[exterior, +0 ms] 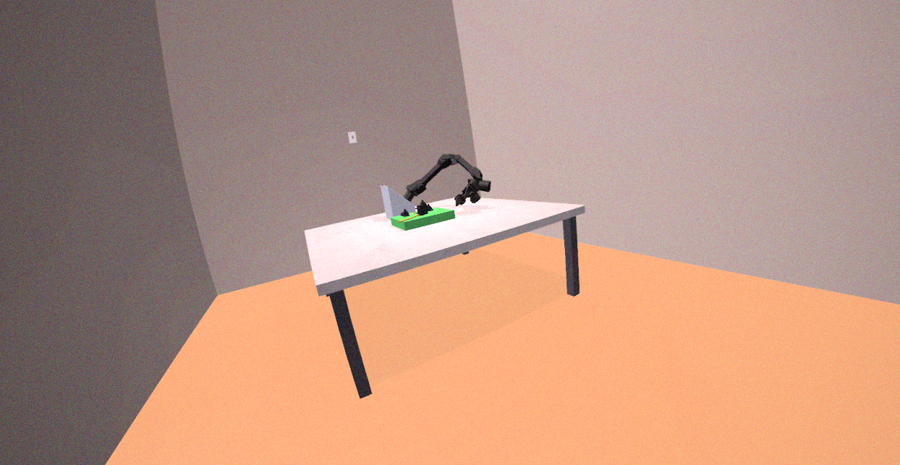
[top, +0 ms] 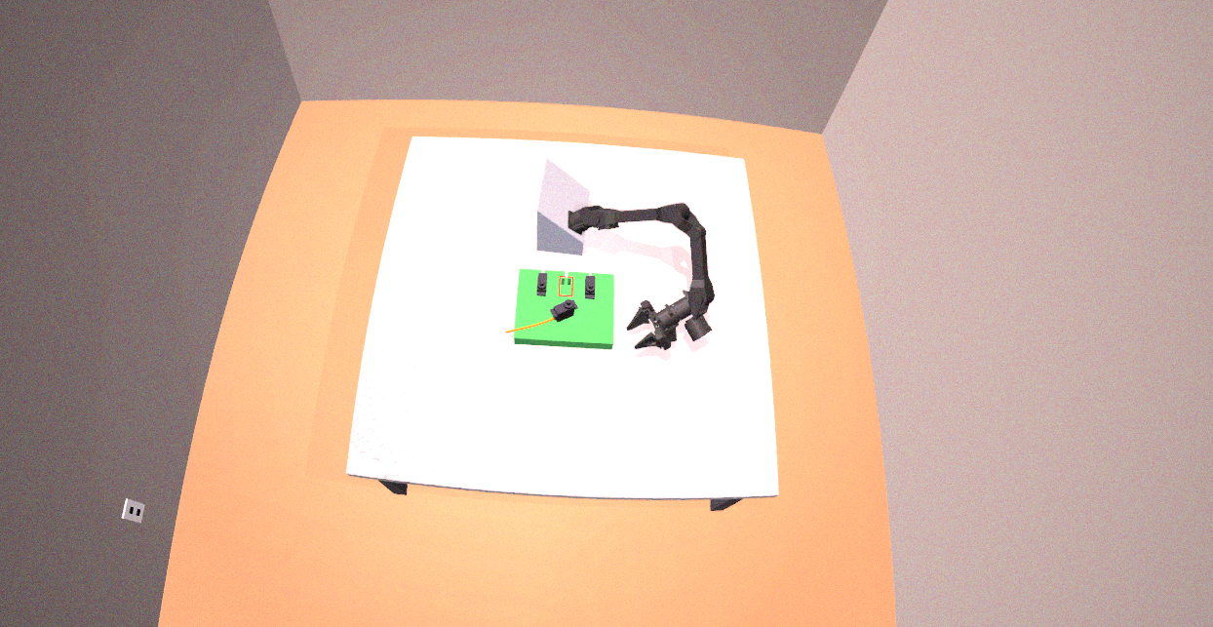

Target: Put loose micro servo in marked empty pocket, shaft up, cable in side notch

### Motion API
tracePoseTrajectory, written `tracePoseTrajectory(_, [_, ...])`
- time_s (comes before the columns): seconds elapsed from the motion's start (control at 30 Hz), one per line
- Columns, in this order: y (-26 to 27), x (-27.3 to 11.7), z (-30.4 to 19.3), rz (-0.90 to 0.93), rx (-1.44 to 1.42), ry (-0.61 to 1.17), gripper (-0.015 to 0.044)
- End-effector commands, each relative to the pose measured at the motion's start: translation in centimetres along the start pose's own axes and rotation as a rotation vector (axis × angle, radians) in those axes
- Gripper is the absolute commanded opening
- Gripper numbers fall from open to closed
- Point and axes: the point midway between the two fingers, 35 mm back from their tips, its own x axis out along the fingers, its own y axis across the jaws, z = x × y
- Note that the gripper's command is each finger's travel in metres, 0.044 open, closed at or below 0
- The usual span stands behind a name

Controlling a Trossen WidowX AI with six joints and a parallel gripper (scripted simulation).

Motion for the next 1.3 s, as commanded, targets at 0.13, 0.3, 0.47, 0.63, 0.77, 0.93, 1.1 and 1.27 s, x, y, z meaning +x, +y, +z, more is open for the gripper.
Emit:
tracePoseTrajectory(0.13, [0.7, 4.3, -3.6, 0.208, -0.18, -0.007, 0.044])
tracePoseTrajectory(0.3, [1.4, 6.6, -5.8, 0.332, -0.274, -0.055, 0.044])
tracePoseTrajectory(0.47, [2.1, 8.5, -8.0, 0.442, -0.346, -0.128, 0.044])
tracePoseTrajectory(0.63, [2.9, 10.0, -10.0, 0.531, -0.413, -0.231, 0.044])
tracePoseTrajectory(0.77, [3.5, 11.0, -11.6, 0.584, -0.456, -0.33, 0.044])
tracePoseTrajectory(0.93, [4.2, 12.0, -13.5, 0.621, -0.48, -0.454, 0.044])
tracePoseTrajectory(1.1, [4.8, 12.7, -15.2, 0.622, -0.514, -0.603, 0.044])
tracePoseTrajectory(1.27, [5.3, 13.4, -17.0, 0.587, -0.536, -0.755, 0.044])
